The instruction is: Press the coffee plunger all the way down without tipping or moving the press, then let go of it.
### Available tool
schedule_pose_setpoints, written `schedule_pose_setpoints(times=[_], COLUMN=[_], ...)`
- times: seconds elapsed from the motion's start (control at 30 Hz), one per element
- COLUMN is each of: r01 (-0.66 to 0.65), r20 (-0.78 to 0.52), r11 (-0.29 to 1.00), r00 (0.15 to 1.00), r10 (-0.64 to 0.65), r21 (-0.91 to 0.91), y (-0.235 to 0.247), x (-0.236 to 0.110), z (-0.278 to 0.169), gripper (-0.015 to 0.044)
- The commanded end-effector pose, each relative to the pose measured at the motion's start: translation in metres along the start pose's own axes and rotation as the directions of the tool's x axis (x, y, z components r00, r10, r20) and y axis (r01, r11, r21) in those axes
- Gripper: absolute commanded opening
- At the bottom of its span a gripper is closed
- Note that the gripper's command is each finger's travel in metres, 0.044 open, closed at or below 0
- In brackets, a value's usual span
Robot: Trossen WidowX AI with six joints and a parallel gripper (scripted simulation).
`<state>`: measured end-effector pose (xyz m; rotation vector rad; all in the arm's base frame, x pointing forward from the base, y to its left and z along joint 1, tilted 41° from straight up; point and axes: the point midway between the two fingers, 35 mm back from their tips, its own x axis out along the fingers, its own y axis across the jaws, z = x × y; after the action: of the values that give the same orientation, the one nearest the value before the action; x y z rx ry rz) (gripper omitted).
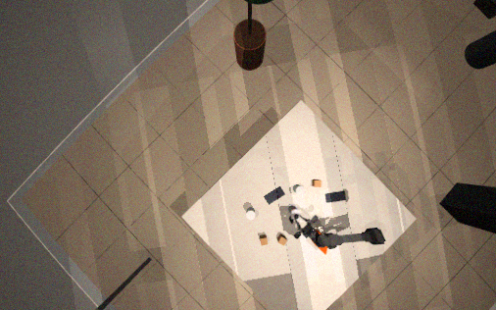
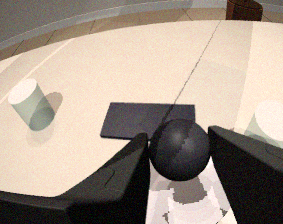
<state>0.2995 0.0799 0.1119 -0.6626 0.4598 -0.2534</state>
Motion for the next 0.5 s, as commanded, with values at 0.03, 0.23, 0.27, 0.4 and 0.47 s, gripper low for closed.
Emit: schedule_pose_setpoints(times=[0.03,0.23,0.27,0.4,0.47], r01=[0.006,0.0,0.0,0.0,0.0], r20=[-0.012,-0.001,-0.001,-0.001,-0.001], r11=[1.0,1.0,1.0,1.0,1.0], r00=[1.0,1.0,1.0,1.0,1.0], r10=[-0.006,0.0,0.0,0.0,0.0], r21=[-0.012,-0.002,-0.002,-0.002,-0.002], y=[0.0001,0.0003,0.0003,0.0003,0.0003], x=[0.0019,0.0002,0.0002,0.0002,0.0002], z=[-0.0033,-0.0003,-0.0003,-0.0003,-0.0003], gripper=[0.0116,0.0116,0.0116,0.0116,0.0169])
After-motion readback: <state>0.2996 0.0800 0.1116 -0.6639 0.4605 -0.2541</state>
